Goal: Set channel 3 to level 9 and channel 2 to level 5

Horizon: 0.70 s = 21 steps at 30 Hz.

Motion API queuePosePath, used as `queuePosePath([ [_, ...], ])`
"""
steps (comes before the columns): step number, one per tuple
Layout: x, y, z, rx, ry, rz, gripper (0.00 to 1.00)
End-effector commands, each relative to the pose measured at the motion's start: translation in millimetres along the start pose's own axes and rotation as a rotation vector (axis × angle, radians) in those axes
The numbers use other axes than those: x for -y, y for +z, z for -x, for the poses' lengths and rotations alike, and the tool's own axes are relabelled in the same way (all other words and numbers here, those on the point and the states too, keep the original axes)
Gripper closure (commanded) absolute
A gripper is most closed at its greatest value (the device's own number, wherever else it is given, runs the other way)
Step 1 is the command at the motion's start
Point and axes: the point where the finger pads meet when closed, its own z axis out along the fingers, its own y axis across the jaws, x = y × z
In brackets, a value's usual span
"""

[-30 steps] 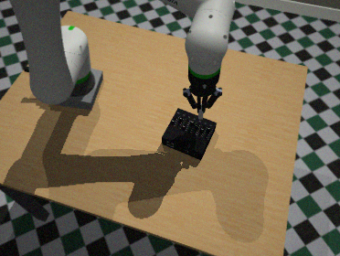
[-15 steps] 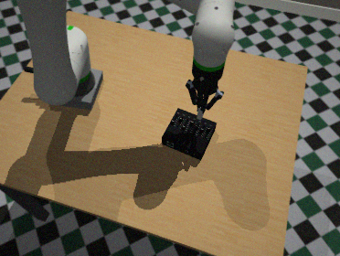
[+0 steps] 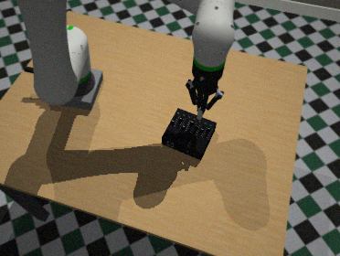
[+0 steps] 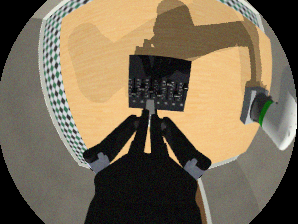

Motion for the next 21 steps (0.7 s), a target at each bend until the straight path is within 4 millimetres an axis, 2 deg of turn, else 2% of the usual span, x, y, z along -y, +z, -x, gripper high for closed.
queuePosePath([
  [1,0.2,-0.1,0.0,0.0,0.0,0.0,1.0],
  [21,0.1,6.1,0.1,0.0,0.0,0.0,1.0],
])
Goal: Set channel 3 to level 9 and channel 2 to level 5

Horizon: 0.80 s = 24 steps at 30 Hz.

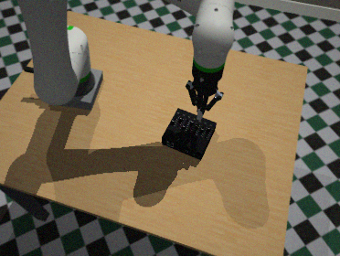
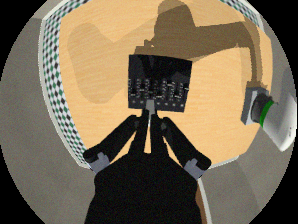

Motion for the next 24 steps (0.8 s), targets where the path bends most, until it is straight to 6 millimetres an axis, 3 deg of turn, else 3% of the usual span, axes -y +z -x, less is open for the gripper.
queuePosePath([
  [1,0.2,1.6,0.0,0.0,0.0,0.0,1.0],
  [24,0.1,15.8,0.1,0.0,0.0,0.0,1.0],
])
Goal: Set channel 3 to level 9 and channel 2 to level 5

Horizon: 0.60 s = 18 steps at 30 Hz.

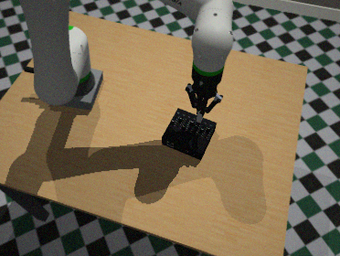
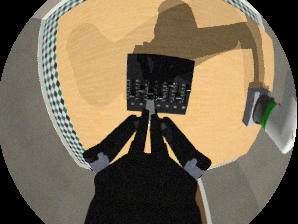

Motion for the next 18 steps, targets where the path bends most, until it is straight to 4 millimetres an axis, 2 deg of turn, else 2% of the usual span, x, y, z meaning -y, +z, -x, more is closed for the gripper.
queuePosePath([
  [1,0.2,1.2,0.0,0.0,0.0,0.0,1.0],
  [18,0.2,3.7,0.0,0.0,0.0,0.0,1.0],
])
